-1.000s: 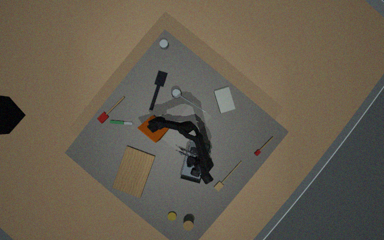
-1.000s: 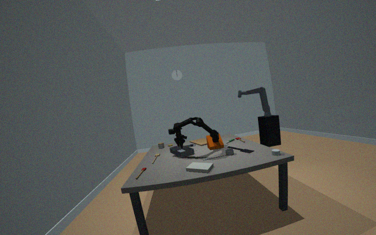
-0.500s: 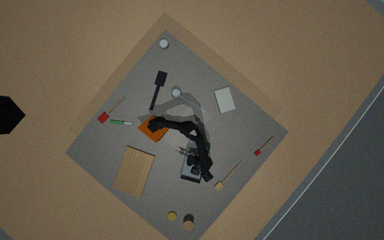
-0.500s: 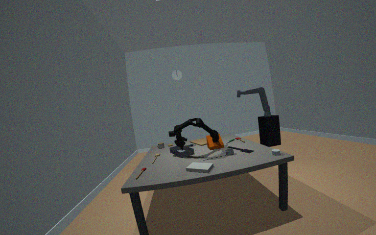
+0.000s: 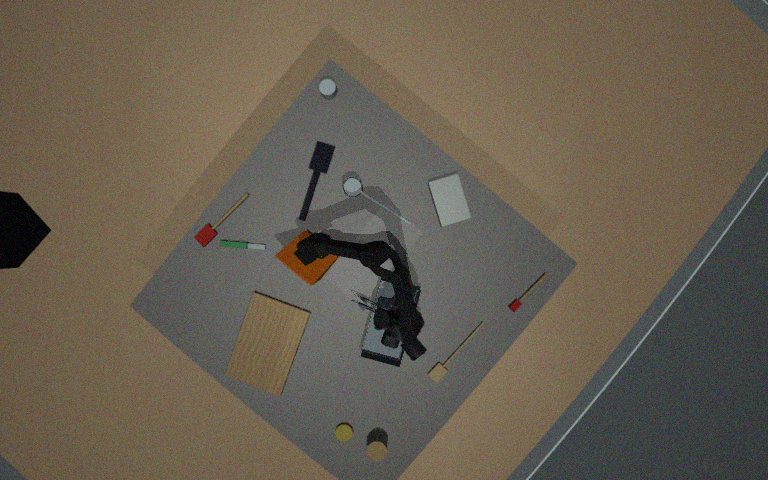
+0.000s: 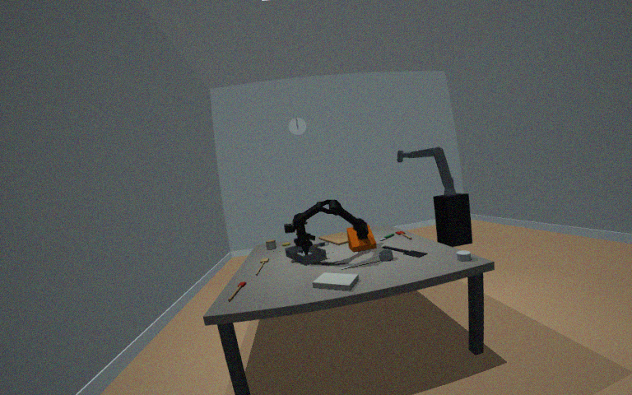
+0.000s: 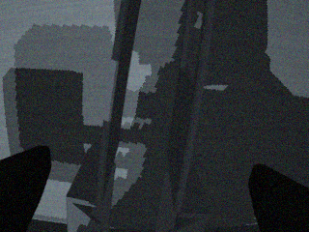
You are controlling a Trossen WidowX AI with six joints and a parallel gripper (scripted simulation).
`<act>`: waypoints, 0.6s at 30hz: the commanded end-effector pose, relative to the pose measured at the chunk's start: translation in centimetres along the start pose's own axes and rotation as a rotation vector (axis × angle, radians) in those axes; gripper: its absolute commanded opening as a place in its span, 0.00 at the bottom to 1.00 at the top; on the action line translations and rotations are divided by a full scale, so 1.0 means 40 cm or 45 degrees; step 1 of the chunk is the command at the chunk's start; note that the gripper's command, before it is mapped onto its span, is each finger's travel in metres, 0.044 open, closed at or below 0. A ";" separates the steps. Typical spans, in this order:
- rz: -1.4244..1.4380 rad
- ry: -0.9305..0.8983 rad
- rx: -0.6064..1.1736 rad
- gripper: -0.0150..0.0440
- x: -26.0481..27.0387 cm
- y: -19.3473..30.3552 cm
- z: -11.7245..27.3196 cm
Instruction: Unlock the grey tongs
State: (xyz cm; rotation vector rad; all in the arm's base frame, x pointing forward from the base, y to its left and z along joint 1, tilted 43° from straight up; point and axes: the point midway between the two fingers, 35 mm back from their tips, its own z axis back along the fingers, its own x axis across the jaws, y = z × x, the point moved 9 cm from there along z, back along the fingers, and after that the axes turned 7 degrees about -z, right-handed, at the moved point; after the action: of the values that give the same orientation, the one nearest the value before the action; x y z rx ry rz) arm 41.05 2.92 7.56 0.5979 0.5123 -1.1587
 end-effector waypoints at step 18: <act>-0.002 -0.001 0.002 0.40 0.002 0.000 0.003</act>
State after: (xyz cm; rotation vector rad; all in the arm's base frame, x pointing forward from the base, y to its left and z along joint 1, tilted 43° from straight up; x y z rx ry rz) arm 41.06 2.81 7.55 0.5982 0.5116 -1.1614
